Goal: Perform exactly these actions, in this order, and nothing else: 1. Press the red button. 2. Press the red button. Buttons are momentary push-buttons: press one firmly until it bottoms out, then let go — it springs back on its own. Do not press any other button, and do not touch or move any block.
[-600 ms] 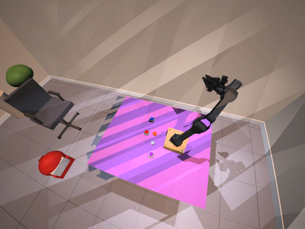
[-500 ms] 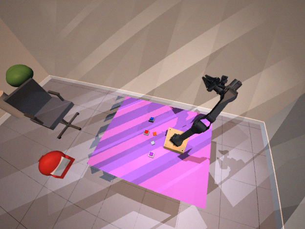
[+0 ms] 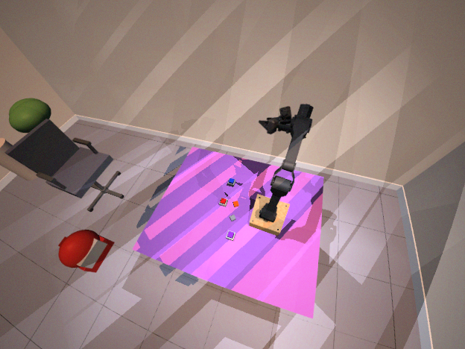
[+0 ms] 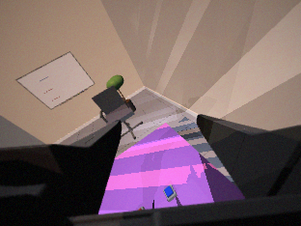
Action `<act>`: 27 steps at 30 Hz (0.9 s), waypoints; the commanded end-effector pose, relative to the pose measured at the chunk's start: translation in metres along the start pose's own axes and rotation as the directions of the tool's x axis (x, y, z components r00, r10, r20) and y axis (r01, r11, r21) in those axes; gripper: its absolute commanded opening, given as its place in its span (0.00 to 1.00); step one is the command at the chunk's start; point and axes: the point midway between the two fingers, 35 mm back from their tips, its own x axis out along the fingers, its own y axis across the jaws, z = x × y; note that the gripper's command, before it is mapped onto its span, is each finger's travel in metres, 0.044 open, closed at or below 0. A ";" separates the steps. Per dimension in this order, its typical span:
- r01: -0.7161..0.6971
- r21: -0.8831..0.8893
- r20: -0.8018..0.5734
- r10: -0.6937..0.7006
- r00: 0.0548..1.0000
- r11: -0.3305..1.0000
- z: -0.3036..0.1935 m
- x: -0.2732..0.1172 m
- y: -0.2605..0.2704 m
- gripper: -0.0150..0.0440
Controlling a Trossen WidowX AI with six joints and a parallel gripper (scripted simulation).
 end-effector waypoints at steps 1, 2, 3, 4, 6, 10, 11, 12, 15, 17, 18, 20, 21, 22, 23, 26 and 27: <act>0.006 -0.043 -0.159 -0.013 0.987 0.999 -0.033 0.060 0.023 0.93; 0.005 -0.052 -0.196 -0.015 0.981 0.999 -0.043 0.073 0.027 0.93; 0.003 -0.061 -0.233 -0.018 0.972 0.998 -0.052 0.085 0.032 0.93; 0.002 -0.071 -0.270 -0.021 0.963 0.997 -0.063 0.098 0.037 0.93; -0.003 -0.091 -0.343 -0.029 0.939 0.996 -0.085 0.121 0.047 0.93; -0.018 -0.138 -0.487 -0.052 0.872 0.990 -0.135 0.161 0.067 0.93; -0.024 -0.151 -0.522 -0.059 0.851 0.988 -0.149 0.169 0.072 0.93; -0.030 -0.164 -0.556 -0.067 0.829 0.986 -0.163 0.177 0.077 0.93; -0.053 -0.205 -0.652 -0.096 0.752 0.977 -0.208 0.197 0.091 0.93; -0.073 -0.234 -0.711 -0.119 0.693 0.970 -0.239 0.207 0.100 0.93; -0.084 -0.248 -0.739 -0.132 0.661 0.965 -0.256 0.210 0.105 0.93; -0.109 -0.277 -0.789 -0.161 0.593 0.955 -0.288 0.215 0.113 0.93; -0.124 -0.292 -0.812 -0.177 0.557 0.949 -0.305 0.216 0.116 0.93; -0.139 -0.306 -0.832 -0.193 0.519 0.942 -0.321 0.216 0.120 0.93; -0.156 -0.320 -0.851 -0.211 0.481 0.935 -0.338 0.216 0.123 0.93; -0.213 -0.360 -0.894 -0.270 0.358 0.908 -0.388 0.209 0.131 0.93; -0.235 -0.372 -0.903 -0.291 0.315 0.898 -0.405 0.204 0.133 0.93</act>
